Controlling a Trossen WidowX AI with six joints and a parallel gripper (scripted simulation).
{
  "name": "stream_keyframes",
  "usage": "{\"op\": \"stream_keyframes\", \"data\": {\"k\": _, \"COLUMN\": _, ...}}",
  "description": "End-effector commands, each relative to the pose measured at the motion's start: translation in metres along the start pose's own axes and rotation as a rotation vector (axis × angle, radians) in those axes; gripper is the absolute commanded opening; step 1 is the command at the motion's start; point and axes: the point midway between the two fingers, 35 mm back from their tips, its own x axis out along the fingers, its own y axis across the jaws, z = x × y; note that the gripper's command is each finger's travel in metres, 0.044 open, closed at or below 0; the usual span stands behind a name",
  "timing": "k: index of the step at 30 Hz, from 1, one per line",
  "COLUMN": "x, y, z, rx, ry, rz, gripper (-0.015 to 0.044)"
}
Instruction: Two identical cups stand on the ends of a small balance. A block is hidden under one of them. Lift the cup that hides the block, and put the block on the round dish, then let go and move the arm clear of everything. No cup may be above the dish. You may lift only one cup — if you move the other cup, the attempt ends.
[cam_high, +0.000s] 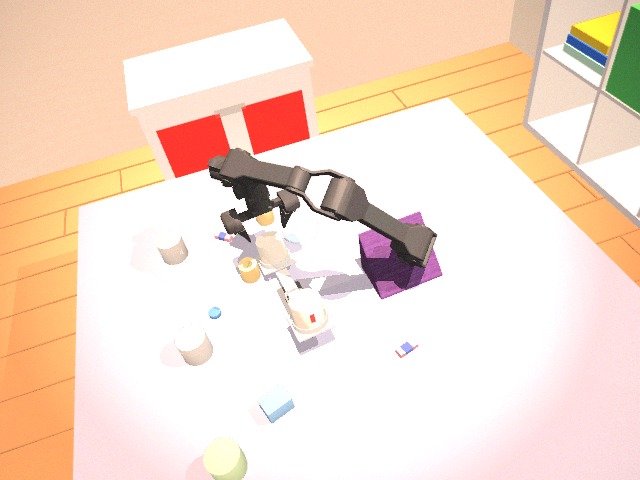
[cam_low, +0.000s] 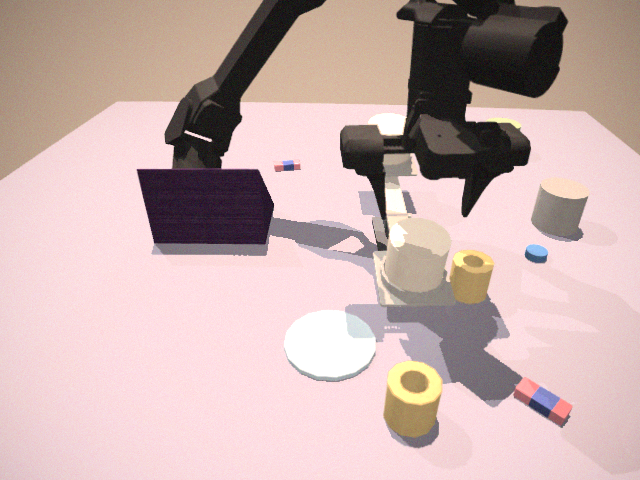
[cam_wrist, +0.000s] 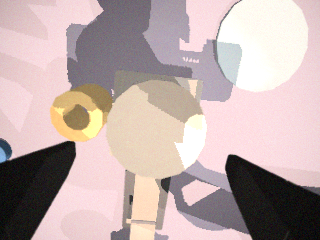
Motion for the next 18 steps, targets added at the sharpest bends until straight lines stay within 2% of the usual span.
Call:
{"op": "stream_keyframes", "data": {"k": 1, "x": 0.008, "y": -0.002, "z": -0.001, "rx": 0.01, "ry": 0.011, "rz": -0.009, "gripper": 0.044}}
{"op": "stream_keyframes", "data": {"k": 18, "x": 0.033, "y": -0.001, "z": 0.0, "rx": 0.01, "ry": 0.012, "rz": -0.008, "gripper": 0.044}}
